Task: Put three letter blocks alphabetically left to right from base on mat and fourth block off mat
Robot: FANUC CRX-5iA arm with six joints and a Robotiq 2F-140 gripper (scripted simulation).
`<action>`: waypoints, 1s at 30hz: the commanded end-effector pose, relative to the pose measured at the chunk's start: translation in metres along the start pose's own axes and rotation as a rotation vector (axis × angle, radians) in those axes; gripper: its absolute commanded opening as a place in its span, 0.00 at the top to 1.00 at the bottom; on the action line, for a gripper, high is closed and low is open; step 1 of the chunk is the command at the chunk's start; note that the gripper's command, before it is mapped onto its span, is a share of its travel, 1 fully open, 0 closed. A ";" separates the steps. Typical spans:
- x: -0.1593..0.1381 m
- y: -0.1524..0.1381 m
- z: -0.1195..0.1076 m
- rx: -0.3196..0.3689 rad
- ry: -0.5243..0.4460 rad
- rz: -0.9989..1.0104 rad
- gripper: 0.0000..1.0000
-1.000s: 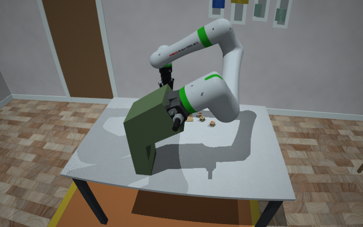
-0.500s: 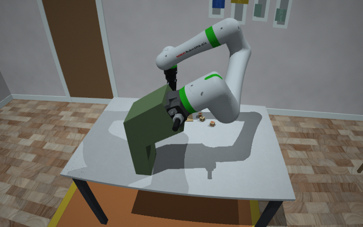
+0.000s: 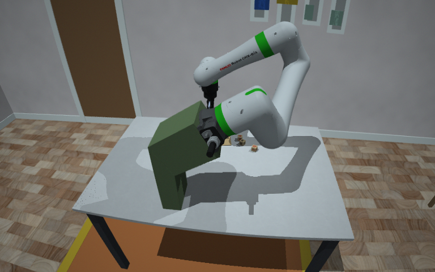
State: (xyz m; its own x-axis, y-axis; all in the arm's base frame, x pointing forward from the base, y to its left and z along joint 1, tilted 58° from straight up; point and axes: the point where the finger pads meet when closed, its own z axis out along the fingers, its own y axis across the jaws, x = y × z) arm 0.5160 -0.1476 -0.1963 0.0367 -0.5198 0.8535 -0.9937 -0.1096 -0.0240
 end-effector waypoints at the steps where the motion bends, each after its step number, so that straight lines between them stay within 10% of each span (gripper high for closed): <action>1: 0.003 0.003 -0.001 -0.003 -0.005 -0.037 0.84; 18: 0.003 0.003 0.003 -0.003 -0.005 -0.037 0.84; 30: 0.003 0.002 0.047 -0.003 -0.005 -0.037 0.84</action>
State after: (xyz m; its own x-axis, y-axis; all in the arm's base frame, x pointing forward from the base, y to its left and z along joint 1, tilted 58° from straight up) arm 0.5161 -0.1756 -0.2093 0.0748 -0.5198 0.8510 -0.9921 -0.1248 0.0109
